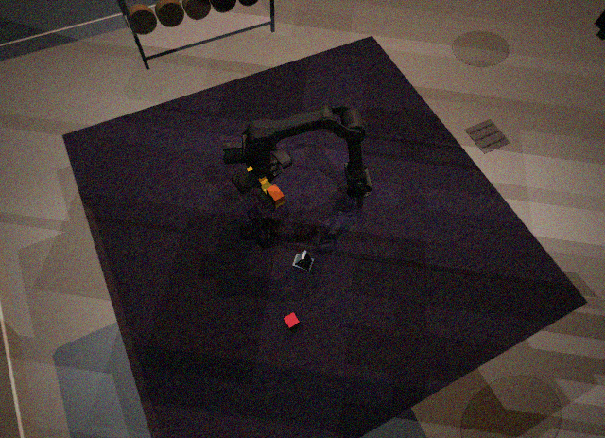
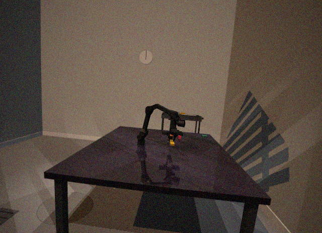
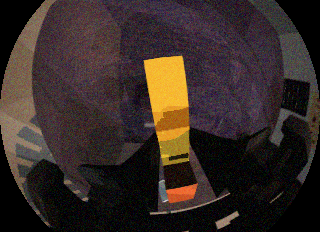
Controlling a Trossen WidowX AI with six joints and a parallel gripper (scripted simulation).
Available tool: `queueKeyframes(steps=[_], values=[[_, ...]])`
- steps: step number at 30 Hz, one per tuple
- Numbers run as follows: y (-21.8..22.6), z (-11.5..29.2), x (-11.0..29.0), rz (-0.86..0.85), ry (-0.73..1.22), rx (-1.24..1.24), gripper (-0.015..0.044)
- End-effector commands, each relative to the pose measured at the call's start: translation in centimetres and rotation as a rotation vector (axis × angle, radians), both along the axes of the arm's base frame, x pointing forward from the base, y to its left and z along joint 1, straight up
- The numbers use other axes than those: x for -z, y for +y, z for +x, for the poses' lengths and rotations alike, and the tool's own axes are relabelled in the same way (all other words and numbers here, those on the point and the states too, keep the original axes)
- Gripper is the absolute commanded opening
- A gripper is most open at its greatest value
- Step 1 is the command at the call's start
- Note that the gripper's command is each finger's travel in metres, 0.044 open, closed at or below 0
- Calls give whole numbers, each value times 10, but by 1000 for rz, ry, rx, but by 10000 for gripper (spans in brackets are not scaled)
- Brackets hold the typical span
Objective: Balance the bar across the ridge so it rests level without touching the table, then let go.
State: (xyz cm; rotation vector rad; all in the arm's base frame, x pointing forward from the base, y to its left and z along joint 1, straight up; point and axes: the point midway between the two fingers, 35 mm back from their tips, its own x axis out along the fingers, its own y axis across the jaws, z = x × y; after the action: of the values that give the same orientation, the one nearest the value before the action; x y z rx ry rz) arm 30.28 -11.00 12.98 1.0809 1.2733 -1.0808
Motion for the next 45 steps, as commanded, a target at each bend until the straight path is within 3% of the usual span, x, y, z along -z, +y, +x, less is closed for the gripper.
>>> queueKeyframes(steps=[1,13,45], values=[[1,0,-16,-5,-22,-3,0],[5,-4,-38,-4,-22,-10,0],[127,17,-39,2,-23,-333,0]])
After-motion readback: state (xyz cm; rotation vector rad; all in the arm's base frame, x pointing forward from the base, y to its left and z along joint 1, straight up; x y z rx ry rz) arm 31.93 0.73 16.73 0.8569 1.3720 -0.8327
